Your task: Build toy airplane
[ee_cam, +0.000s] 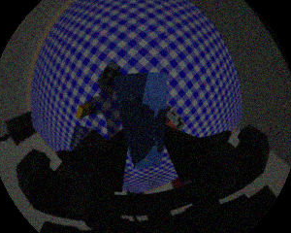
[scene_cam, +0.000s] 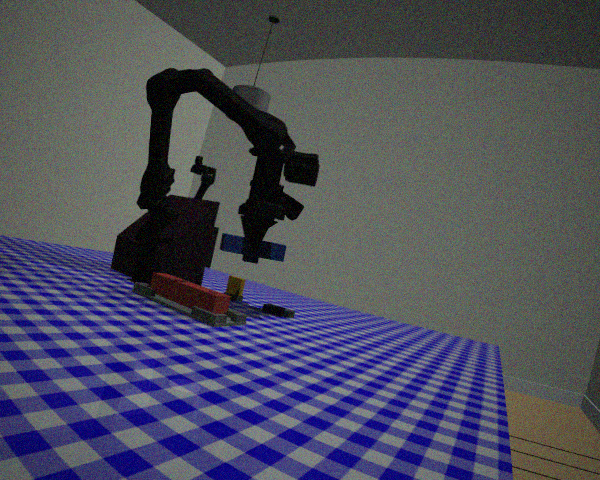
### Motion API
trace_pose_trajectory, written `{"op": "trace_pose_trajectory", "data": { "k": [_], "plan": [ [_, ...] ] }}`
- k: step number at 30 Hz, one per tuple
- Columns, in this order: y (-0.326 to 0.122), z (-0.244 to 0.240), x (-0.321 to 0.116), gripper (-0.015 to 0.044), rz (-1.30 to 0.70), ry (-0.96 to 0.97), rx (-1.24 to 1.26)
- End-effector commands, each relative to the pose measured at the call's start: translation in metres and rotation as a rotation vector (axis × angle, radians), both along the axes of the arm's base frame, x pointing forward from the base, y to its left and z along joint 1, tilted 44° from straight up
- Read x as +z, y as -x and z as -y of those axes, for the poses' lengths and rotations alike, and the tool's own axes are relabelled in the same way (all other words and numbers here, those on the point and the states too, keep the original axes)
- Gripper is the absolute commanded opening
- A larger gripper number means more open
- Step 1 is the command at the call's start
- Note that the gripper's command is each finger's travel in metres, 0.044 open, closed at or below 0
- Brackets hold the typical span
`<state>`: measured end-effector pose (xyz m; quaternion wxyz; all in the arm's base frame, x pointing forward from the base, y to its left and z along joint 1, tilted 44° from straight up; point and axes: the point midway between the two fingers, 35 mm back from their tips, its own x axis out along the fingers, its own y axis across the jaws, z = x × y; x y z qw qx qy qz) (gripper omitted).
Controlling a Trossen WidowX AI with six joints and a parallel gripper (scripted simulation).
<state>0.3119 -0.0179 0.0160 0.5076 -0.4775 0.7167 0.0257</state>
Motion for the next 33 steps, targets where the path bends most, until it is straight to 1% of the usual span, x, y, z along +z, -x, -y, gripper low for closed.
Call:
{"op": "trace_pose_trajectory", "data": {
  "k": [1,33],
  "plan": [
    [0.007,0.012,0.006,0.0000,-0.053,0.001,0.056],
    [0.069,0.083,0.045,0.0000,-0.439,0.021,0.471]
  ]
}}
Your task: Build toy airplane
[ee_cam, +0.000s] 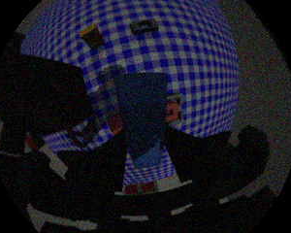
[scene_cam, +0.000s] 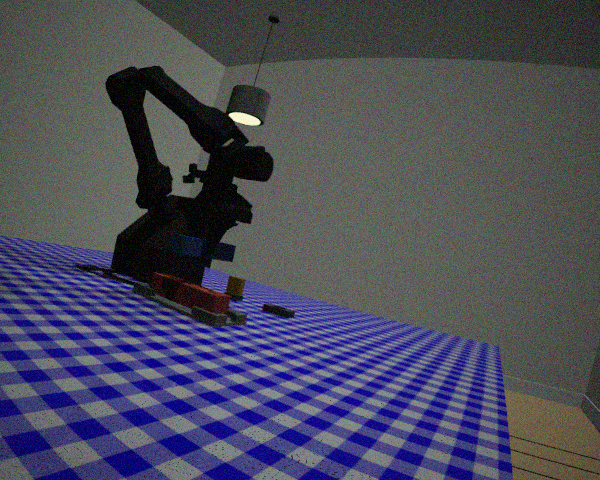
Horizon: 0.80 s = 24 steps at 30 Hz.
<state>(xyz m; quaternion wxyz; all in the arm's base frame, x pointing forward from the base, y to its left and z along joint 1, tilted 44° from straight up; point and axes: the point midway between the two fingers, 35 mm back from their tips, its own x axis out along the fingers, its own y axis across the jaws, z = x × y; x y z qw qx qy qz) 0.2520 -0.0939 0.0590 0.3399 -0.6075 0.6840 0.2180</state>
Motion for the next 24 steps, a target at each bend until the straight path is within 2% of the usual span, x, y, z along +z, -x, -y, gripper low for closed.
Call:
{"op": "trace_pose_trajectory", "data": {
  "k": [1,8,16,24],
  "plan": [
    [0.012,0.009,0.003,0.0000,-0.061,0.008,0.057],
    [0.025,0.018,0.007,0.0000,-0.130,0.015,0.124],
    [0.024,0.018,0.007,0.0197,-0.130,0.015,0.124],
    [0.025,0.019,0.007,0.0197,-0.130,0.015,0.124]
  ]
}}
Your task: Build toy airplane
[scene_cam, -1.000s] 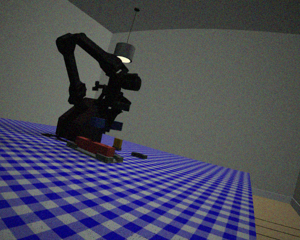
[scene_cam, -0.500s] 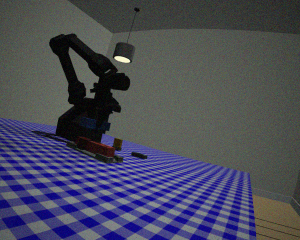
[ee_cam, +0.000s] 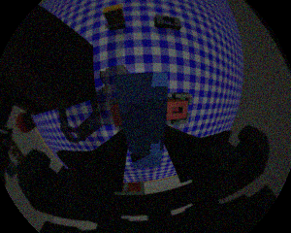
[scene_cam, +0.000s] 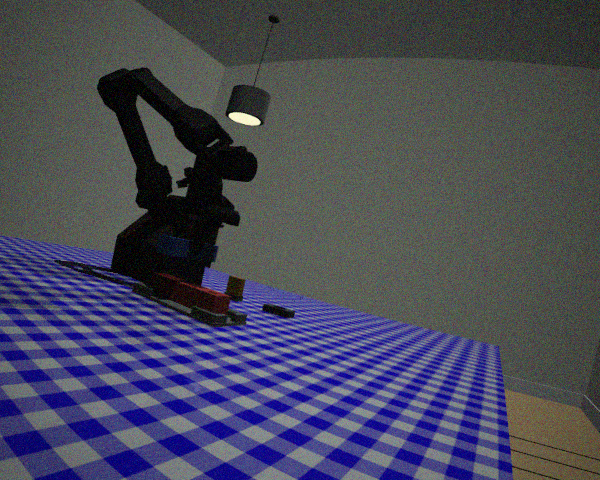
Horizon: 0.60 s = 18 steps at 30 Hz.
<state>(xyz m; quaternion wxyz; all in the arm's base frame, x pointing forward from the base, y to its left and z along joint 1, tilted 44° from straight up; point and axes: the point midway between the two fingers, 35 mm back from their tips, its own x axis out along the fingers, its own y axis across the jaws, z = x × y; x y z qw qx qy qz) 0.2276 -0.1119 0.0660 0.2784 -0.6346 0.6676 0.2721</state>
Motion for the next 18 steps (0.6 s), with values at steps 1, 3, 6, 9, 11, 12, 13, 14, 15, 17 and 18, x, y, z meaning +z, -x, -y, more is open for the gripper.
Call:
{"op": "trace_pose_trajectory", "data": {
  "k": [1,3,6,9,11,12,13,14,15,17,18],
  "plan": [
    [0.000,0.000,0.000,0.0197,-0.003,0.003,0.003],
    [0.000,0.000,0.000,0.0197,-0.003,0.003,0.003],
    [0.000,0.000,0.000,0.0197,-0.003,0.003,0.003],
    [0.000,0.001,-0.001,0.0197,-0.003,0.003,0.003],
    [0.000,0.003,-0.003,0.0197,-0.003,0.003,0.003],
    [0.000,0.004,-0.004,0.0197,-0.003,0.003,0.003],
    [0.000,0.006,-0.005,0.0197,-0.003,0.002,0.003],
    [0.000,0.007,-0.006,0.0197,-0.003,0.002,0.003],
    [0.000,0.008,-0.008,0.0197,-0.003,0.002,0.003],
    [0.000,0.010,-0.010,0.0197,-0.003,0.002,0.003],
    [0.000,0.011,-0.011,0.0197,-0.003,0.002,0.003]
  ]
}}
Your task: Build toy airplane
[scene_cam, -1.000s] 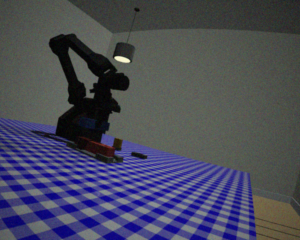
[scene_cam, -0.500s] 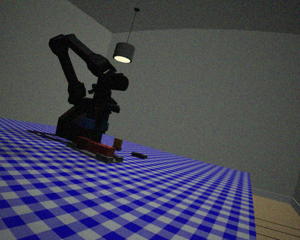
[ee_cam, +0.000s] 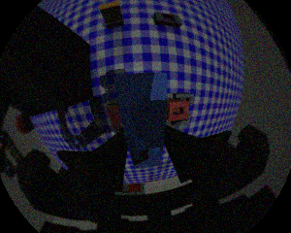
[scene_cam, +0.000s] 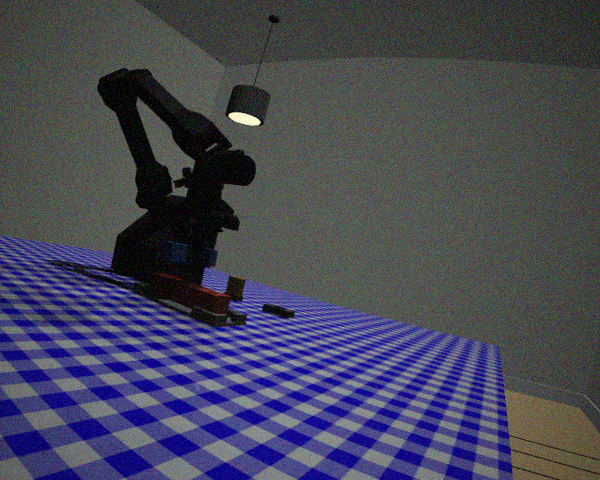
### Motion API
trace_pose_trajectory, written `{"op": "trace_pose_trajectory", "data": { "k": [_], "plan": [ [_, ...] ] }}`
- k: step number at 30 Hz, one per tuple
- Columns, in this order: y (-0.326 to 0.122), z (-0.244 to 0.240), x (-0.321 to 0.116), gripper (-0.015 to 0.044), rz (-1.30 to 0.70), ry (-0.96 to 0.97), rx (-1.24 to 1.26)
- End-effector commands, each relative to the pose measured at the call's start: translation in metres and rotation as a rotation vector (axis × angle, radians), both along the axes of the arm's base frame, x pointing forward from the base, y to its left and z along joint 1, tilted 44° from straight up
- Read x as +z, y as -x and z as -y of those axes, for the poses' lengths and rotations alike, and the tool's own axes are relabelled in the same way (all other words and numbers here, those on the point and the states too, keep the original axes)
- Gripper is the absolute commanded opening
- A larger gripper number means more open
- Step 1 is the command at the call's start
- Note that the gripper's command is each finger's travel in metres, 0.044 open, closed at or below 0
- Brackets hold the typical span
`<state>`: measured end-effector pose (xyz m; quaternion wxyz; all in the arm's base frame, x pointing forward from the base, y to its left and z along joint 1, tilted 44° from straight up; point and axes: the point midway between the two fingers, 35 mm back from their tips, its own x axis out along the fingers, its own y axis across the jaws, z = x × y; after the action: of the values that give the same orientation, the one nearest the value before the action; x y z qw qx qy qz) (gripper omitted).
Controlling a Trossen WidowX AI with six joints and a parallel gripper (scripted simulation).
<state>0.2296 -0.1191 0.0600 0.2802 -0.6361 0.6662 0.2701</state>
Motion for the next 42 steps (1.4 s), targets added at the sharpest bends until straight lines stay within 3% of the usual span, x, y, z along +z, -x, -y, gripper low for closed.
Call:
{"op": "trace_pose_trajectory", "data": {
  "k": [1,22,26,31,42],
  "plan": [
    [0.002,0.005,-0.006,0.0197,-0.009,0.002,0.002],
    [0.003,0.021,-0.020,0.0209,-0.003,0.004,-0.001],
    [0.003,0.021,-0.020,0.0183,-0.003,0.004,-0.001],
    [0.003,0.021,-0.020,0.0052,-0.003,0.004,-0.001],
    [0.003,0.021,-0.020,0.0340,-0.003,0.004,-0.001]
  ]
}}
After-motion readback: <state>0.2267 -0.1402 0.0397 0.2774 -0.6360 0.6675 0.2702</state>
